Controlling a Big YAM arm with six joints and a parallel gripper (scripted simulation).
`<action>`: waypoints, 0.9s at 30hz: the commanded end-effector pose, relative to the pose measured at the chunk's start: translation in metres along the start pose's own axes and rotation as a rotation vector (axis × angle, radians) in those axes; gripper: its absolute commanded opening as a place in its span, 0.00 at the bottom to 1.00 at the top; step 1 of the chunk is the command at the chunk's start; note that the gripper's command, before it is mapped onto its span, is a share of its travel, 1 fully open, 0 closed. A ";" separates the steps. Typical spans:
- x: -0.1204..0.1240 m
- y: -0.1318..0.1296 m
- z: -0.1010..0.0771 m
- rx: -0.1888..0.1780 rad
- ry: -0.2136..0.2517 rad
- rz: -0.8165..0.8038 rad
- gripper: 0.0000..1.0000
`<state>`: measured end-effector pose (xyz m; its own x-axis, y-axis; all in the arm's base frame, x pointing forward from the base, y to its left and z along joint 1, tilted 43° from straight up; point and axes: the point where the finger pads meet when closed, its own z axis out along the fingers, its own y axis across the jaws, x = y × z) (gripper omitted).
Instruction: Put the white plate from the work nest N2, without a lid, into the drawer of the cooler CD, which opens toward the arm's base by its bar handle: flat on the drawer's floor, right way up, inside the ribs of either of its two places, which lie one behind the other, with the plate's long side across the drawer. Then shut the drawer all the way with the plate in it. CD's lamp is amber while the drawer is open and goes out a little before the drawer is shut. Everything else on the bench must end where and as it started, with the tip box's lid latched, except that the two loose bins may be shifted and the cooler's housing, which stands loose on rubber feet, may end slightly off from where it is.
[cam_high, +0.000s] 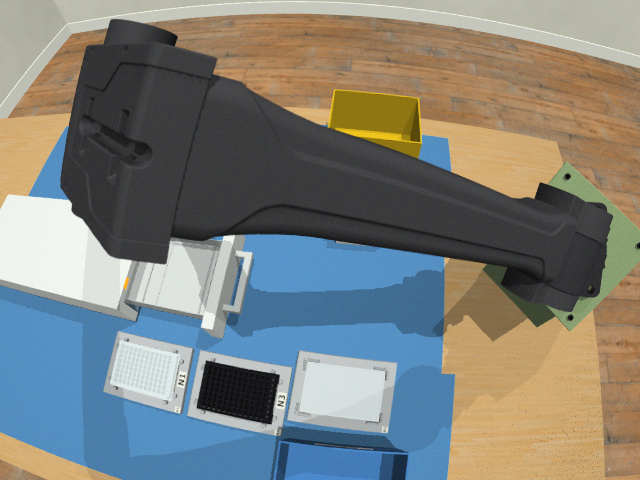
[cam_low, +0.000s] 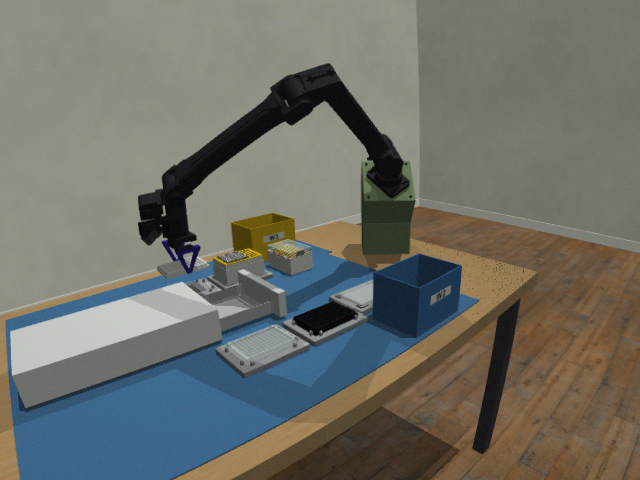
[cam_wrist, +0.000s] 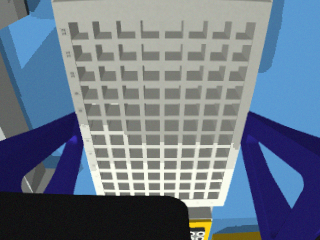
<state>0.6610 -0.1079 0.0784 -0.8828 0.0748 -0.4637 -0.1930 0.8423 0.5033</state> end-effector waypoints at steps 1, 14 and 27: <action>-0.011 -0.005 -0.034 0.022 -0.039 -0.018 0.00; -0.017 -0.004 -0.053 0.025 -0.050 -0.027 0.00; -0.027 -0.002 -0.075 0.031 -0.065 -0.042 0.00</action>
<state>0.6459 -0.1214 0.0993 -0.8862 0.0701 -0.4580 -0.1937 0.8419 0.5037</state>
